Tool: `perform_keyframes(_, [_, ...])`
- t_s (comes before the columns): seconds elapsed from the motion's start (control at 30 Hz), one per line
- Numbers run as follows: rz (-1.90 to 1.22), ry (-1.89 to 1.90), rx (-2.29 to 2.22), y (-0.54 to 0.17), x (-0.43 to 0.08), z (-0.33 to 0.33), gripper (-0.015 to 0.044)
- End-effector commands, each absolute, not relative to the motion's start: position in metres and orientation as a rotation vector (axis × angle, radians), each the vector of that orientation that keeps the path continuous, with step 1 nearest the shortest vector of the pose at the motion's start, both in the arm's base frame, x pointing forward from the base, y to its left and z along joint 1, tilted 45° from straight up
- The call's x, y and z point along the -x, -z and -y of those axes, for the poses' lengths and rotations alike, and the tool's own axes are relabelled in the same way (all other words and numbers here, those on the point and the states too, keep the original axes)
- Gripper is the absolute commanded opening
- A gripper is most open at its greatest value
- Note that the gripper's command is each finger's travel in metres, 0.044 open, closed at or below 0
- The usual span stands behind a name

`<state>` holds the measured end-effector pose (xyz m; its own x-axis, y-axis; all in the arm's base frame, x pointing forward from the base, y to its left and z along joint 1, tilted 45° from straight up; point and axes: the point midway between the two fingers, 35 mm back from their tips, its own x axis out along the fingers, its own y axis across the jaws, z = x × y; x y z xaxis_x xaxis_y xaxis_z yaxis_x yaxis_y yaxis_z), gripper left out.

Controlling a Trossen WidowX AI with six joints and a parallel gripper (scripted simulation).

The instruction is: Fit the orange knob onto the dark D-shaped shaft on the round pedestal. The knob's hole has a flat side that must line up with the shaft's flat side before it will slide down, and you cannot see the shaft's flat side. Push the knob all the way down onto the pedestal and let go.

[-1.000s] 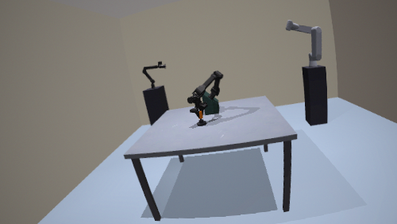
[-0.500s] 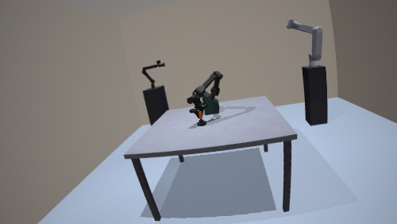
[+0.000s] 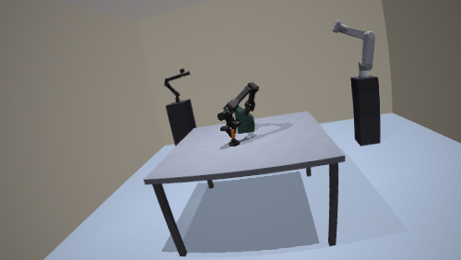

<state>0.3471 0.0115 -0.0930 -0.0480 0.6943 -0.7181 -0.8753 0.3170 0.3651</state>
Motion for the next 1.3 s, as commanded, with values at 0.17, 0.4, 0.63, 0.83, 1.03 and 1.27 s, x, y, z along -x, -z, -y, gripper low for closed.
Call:
perform_keyframes(0.17, [-0.984,-1.284,0.230,0.0909,-0.3463,-0.0075,0.0000])
perform_keyframes(0.4, [-0.984,-1.284,0.230,0.0923,-0.3477,-0.0069,0.0000])
perform_keyframes(0.63, [-0.983,-1.284,0.230,0.0956,-0.3481,-0.0110,0.0000])
perform_keyframes(0.83, [-0.984,-1.284,0.230,0.0943,-0.3479,-0.0097,0.0000])
perform_keyframes(1.03, [-0.978,-1.289,0.237,0.0905,-0.3468,-0.0085,0.0000])
perform_keyframes(1.27, [-0.849,-1.388,0.391,0.0882,-0.3454,-0.0096,0.0000])
